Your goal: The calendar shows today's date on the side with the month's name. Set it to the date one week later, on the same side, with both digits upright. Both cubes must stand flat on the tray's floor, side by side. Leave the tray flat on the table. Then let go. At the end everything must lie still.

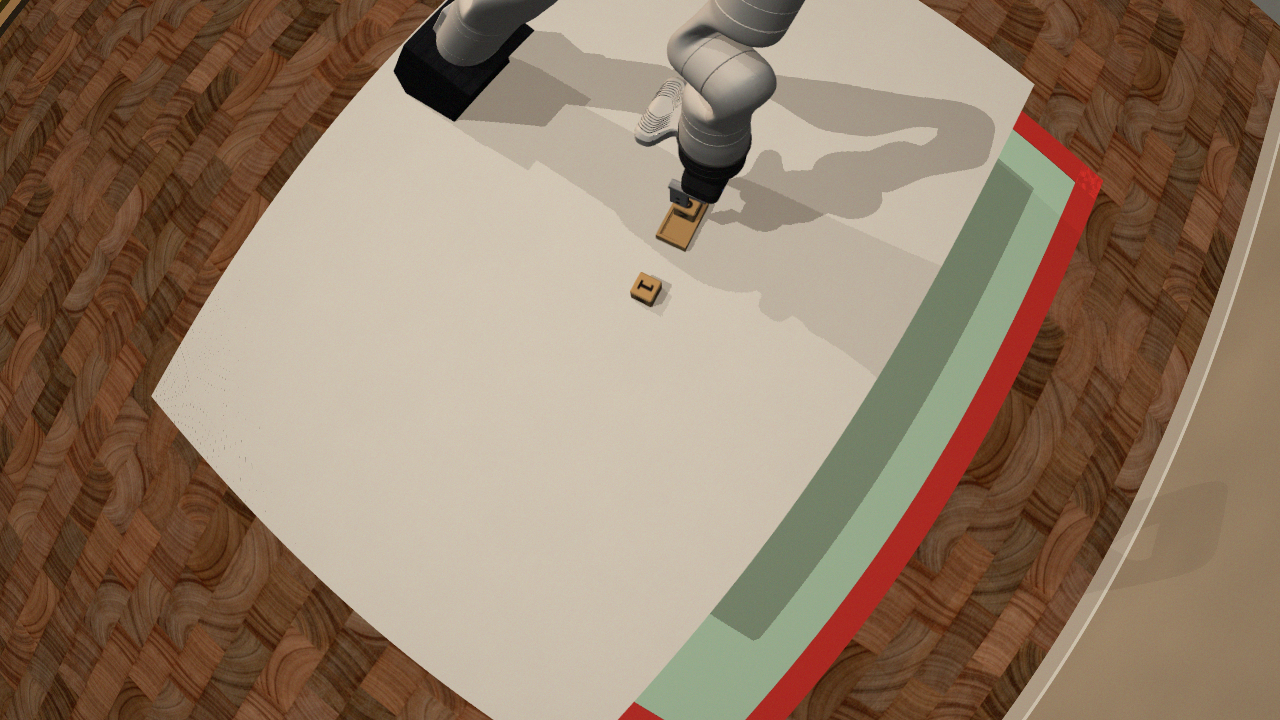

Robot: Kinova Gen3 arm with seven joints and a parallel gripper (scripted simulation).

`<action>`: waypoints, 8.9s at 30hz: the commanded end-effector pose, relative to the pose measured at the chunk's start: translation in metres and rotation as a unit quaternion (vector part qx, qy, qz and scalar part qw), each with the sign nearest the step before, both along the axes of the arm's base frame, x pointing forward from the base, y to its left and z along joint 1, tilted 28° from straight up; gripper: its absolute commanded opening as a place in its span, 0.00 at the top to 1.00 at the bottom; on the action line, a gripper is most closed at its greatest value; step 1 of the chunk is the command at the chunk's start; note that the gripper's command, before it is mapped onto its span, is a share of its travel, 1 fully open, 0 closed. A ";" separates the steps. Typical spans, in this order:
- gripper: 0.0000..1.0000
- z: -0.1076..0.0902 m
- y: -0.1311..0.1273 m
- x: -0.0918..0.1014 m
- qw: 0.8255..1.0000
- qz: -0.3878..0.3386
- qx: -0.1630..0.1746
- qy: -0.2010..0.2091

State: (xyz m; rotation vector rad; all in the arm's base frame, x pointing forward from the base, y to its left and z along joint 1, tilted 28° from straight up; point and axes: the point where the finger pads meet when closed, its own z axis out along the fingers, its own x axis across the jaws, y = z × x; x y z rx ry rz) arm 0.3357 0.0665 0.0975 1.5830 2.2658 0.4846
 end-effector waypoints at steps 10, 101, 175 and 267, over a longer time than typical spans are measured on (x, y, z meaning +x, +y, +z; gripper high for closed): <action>0.00 0.000 -0.002 0.002 1.000 -0.016 0.008 0.001; 0.13 -0.009 -0.115 0.050 0.701 -0.632 0.325 0.061; 0.13 -0.054 -0.111 0.074 0.701 -0.632 0.325 0.061; 0.13 -0.079 -0.108 0.087 0.701 -0.632 0.325 0.061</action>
